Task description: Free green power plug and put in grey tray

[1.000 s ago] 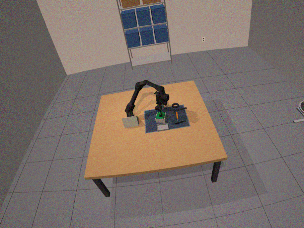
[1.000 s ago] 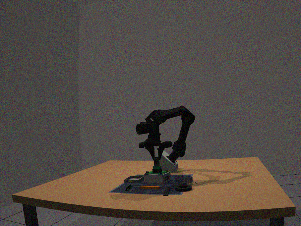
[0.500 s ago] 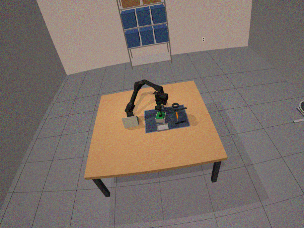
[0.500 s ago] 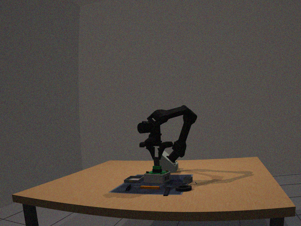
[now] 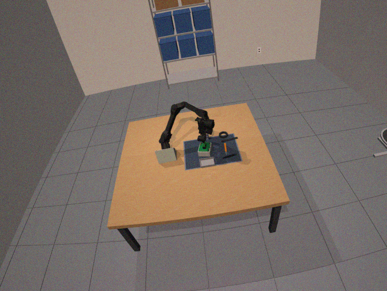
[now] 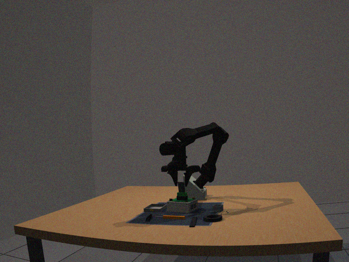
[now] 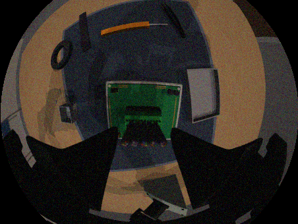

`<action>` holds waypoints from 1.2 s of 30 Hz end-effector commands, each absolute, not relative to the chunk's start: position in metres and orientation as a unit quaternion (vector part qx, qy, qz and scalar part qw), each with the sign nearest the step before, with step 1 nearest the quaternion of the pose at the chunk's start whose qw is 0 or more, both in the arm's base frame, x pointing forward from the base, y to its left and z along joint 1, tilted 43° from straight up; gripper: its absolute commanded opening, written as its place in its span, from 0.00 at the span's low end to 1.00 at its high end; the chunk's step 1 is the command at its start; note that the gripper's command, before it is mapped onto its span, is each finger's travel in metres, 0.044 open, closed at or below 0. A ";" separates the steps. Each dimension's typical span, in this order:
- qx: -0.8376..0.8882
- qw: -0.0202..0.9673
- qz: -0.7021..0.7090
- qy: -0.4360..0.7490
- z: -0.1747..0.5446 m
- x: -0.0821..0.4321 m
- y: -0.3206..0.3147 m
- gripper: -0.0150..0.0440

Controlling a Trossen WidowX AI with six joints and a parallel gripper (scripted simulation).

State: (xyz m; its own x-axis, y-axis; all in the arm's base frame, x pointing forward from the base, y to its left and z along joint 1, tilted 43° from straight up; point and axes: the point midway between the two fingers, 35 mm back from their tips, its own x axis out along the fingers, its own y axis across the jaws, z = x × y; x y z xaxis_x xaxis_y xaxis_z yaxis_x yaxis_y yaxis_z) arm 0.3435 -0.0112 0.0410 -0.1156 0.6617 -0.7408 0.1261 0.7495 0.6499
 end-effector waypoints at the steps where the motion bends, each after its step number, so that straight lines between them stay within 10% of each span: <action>1: 0.280 0.601 0.221 0.715 0.035 0.340 -0.005 0.68; 14: 0.280 0.601 0.221 0.715 0.029 0.339 0.001 0.68; 24: 0.280 0.601 0.221 0.715 0.029 0.339 0.001 0.25; 36: 0.280 0.601 0.221 0.715 0.032 0.340 -0.002 0.25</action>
State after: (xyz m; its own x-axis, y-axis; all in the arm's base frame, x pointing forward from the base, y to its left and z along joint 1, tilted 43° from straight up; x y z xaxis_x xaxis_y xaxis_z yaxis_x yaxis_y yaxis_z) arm 0.3403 0.0000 0.0297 -0.1189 0.6663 -0.7361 0.1295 0.7455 0.6538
